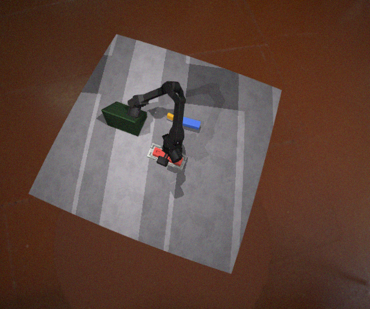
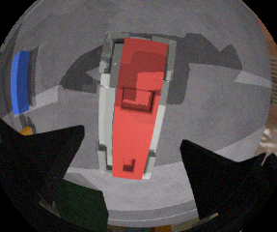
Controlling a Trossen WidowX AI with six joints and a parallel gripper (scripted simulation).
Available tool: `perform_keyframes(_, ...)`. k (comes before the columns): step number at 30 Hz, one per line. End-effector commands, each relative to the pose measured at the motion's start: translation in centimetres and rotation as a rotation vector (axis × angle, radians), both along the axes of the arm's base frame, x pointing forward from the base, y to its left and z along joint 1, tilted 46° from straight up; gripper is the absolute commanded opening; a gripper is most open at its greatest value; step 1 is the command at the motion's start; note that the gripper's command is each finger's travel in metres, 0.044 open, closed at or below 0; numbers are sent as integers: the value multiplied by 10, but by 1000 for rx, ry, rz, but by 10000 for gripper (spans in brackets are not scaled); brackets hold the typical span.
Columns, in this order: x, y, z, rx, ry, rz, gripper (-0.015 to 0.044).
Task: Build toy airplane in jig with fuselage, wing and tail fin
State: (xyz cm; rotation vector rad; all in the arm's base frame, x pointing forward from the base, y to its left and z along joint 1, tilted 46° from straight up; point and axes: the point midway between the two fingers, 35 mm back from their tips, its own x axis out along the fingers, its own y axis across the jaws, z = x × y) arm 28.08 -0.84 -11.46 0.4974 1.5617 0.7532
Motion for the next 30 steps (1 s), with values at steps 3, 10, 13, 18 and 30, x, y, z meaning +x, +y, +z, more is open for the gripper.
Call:
perform_keyframes(3, 9, -45, 44, -8, -22, -5, 440)
perform_keyframes(10, 10, -43, 41, 0, -64, 37, 440)
perform_keyframes(13, 11, -42, 39, 8, -106, 79, 440)
perform_keyframes(18, 12, -40, 41, 6, -106, 78, 440)
perform_keyframes(30, 40, 89, 161, -17, -111, 68, 440)
